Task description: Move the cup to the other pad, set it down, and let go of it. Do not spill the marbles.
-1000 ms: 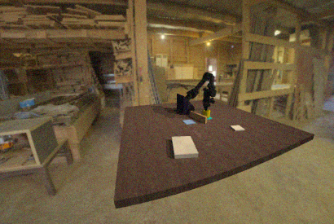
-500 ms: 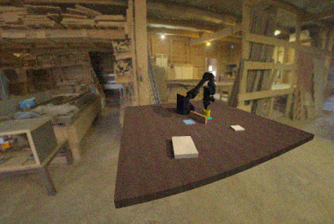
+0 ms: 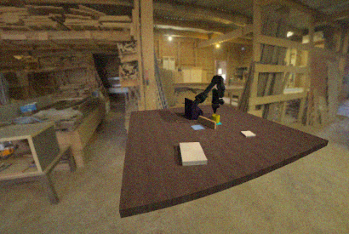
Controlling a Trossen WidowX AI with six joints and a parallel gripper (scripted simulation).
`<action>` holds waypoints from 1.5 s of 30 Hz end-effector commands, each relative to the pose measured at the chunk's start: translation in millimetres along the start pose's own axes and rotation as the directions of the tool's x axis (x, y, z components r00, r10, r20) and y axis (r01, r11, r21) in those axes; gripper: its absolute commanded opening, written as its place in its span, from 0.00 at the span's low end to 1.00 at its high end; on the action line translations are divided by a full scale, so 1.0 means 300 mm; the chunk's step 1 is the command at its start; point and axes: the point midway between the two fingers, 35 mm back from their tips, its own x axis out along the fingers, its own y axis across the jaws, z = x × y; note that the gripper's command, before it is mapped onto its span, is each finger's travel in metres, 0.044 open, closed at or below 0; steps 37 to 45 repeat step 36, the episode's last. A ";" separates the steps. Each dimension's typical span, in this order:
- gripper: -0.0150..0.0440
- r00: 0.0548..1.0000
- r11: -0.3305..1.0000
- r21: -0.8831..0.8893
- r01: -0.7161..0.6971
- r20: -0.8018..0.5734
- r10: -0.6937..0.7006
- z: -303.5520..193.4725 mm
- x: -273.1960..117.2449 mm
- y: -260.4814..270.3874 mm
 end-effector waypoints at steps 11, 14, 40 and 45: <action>0.90 1.000 1.000 0.000 0.000 0.000 0.000 -0.002 -0.008 0.001; 1.00 1.000 1.000 -0.001 0.002 -0.001 -0.002 -0.001 -0.025 -0.001; 1.00 1.000 1.000 0.000 0.004 0.001 -0.004 -0.014 -0.208 0.003; 1.00 1.000 1.000 0.000 0.004 0.001 -0.004 -0.014 -0.208 0.003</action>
